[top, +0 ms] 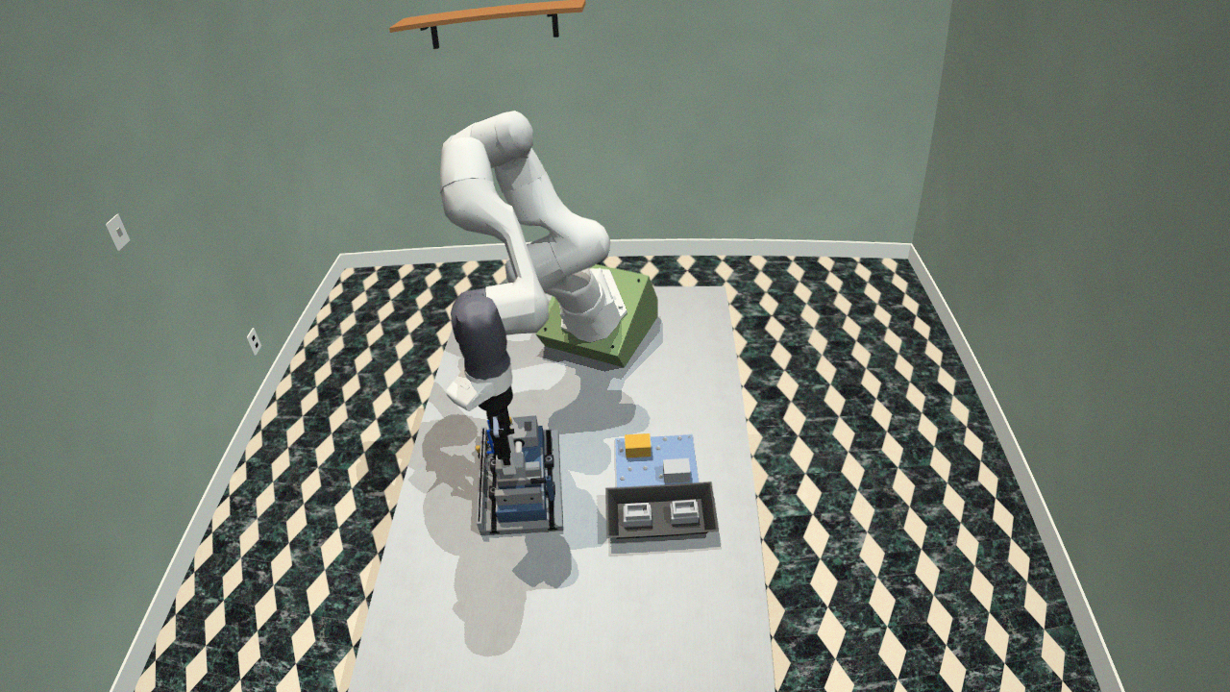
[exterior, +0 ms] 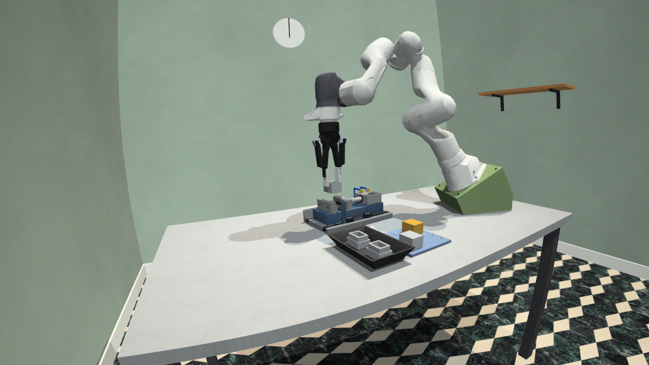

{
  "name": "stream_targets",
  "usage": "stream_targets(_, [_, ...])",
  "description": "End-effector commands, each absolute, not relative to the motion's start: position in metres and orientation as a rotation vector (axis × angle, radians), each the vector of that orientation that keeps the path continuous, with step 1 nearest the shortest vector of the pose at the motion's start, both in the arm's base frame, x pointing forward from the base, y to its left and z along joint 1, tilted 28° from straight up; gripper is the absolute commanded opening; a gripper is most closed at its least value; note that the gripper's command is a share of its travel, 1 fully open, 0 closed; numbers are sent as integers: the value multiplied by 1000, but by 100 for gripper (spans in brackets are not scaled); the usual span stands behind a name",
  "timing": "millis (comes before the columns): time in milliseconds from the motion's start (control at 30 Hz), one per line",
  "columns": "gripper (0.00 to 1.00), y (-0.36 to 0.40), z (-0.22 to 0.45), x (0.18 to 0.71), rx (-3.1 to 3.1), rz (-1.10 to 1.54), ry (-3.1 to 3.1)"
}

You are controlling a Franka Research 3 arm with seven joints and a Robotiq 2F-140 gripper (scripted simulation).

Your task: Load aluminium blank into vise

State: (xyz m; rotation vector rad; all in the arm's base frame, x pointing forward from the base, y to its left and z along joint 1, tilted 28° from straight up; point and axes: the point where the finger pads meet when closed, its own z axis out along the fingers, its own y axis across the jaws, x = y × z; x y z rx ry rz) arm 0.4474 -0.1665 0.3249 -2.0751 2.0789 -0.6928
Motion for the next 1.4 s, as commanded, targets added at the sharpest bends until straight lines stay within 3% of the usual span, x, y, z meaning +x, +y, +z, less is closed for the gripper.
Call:
stream_targets(0, [0,-167,324,450,-2074,-699,2072])
stream_targets(1367, [0,-170,308,457,-2074,-699,2072])
